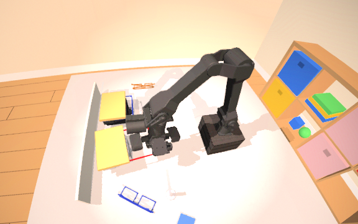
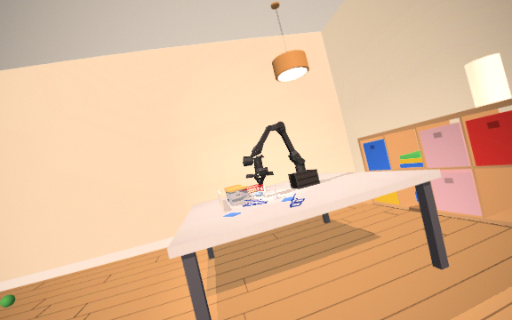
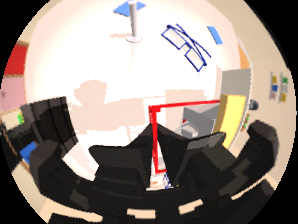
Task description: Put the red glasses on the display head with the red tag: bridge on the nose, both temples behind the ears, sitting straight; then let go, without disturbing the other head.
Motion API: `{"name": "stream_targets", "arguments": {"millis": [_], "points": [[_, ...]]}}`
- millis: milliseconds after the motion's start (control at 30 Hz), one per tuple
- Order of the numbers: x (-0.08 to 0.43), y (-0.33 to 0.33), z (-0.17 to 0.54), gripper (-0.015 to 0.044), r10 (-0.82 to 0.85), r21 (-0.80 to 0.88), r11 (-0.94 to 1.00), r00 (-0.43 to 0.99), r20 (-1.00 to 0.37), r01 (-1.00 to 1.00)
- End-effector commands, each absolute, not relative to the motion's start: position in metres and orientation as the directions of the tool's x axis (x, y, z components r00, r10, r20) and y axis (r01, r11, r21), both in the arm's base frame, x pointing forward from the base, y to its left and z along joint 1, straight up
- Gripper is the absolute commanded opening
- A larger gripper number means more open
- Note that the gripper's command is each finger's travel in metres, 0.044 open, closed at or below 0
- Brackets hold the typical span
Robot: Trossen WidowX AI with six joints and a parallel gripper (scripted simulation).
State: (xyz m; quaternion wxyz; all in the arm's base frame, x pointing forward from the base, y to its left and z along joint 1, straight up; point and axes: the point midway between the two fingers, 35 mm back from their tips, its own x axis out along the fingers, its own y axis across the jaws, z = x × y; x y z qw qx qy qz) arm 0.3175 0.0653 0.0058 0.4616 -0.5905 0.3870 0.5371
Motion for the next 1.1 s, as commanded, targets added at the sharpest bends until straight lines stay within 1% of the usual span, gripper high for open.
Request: {"name": "stream_targets", "arguments": {"millis": [0, 1067], "points": [[0.324, 0.066, 0.006, 0.0, 0.033, -0.13, -0.272, 0.126, -0.992, -0.954], [0.369, 0.079, 0.008, 0.0, 0.034, -0.134, -0.271, 0.129, -0.991, -0.953]]}}
